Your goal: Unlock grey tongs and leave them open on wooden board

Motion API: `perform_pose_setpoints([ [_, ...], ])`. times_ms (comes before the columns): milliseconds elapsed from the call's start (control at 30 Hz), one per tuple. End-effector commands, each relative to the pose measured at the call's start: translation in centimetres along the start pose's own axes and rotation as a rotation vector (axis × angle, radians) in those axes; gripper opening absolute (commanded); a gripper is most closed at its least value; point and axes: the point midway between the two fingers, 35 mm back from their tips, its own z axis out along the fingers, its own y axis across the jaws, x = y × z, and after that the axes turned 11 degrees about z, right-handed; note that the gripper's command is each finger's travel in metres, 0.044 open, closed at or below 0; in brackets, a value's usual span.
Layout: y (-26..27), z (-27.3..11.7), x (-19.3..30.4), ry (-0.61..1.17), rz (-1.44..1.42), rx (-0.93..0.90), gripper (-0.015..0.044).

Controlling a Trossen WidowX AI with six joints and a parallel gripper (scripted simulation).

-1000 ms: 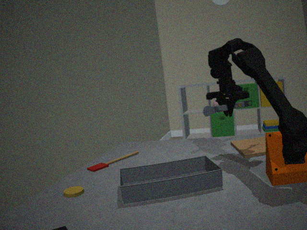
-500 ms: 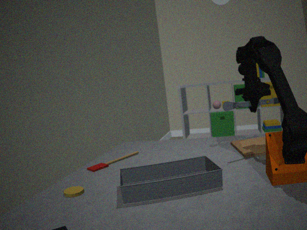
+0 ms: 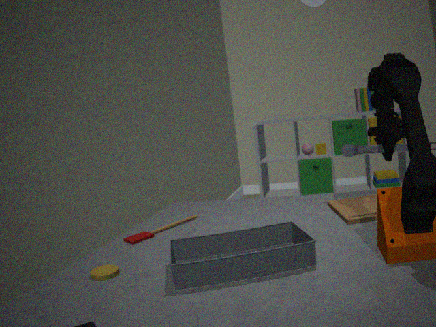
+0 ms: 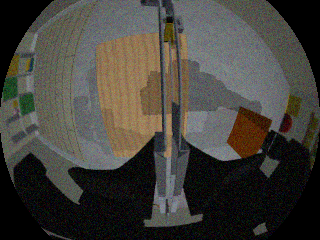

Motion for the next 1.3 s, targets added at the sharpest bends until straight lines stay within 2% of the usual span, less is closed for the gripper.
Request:
perform_pose_setpoints([
  [0, 0.0, -0.1, 0.3, -0.019, -0.001, -0.004, -0.0150],
  [133, -0.2, 0.3, 0.4, -0.120, 0.005, 0.007, -0.0150],
  [467, -0.7, 0.4, 1.0, -0.568, 0.018, -0.013, -0.0150],
  [933, -0.6, -2.3, 3.7, -1.170, -0.008, -0.224, -0.0150],
  [1267, -0.6, -2.4, 3.9, -1.197, -0.011, -0.240, -0.0150],
])
